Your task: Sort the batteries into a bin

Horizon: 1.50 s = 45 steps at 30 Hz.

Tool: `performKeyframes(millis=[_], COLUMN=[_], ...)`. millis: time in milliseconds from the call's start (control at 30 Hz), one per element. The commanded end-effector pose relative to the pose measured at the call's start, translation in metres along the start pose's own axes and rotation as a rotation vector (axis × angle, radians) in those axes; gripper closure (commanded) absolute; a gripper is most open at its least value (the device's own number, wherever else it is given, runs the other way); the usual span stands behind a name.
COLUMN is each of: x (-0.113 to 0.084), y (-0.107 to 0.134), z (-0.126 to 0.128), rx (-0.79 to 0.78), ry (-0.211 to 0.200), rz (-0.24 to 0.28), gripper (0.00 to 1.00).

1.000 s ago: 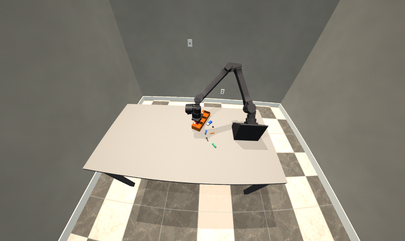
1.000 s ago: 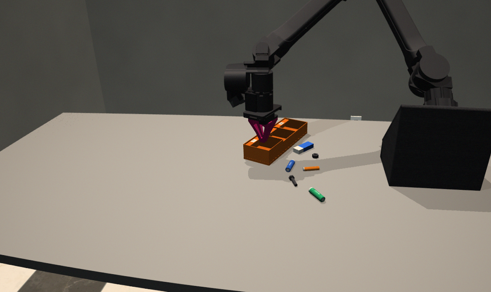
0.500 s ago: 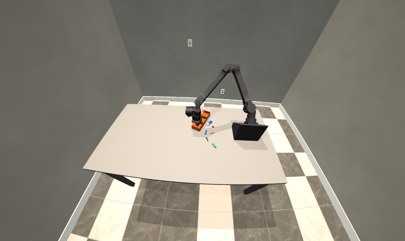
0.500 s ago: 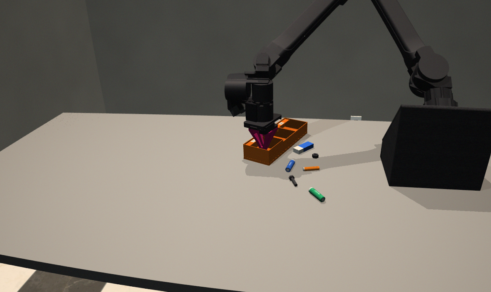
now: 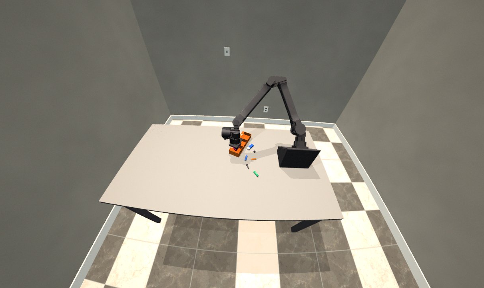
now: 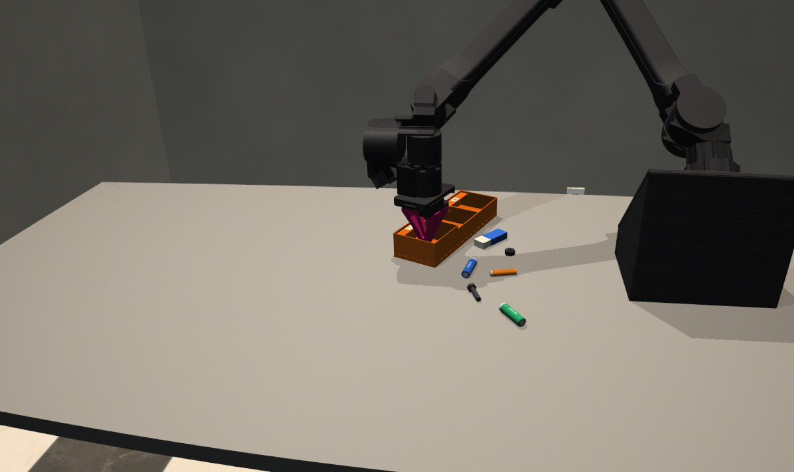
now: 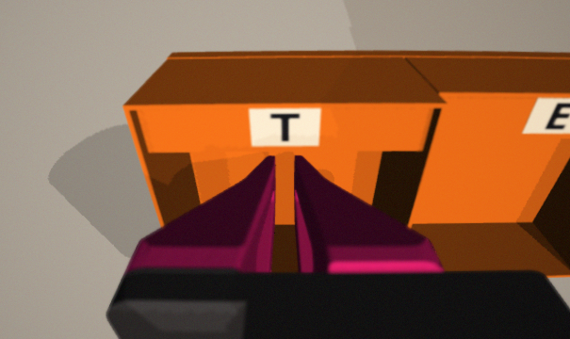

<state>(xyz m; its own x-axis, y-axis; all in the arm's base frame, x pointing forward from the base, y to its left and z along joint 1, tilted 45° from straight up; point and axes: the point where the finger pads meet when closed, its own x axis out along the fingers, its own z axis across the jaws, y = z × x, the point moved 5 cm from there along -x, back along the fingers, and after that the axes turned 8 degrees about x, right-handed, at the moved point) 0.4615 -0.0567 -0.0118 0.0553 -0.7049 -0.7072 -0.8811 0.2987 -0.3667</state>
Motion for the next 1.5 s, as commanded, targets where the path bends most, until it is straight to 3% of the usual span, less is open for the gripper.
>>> performKeyframes(millis=[0, 1467], x=[-0.0051, -0.0073], y=[-0.0003, -0.0032], z=[0.0009, -0.0044], rx=[-0.01, 0.002], ry=[-0.007, -0.009], rz=[-0.018, -0.022], gripper=[0.92, 0.92])
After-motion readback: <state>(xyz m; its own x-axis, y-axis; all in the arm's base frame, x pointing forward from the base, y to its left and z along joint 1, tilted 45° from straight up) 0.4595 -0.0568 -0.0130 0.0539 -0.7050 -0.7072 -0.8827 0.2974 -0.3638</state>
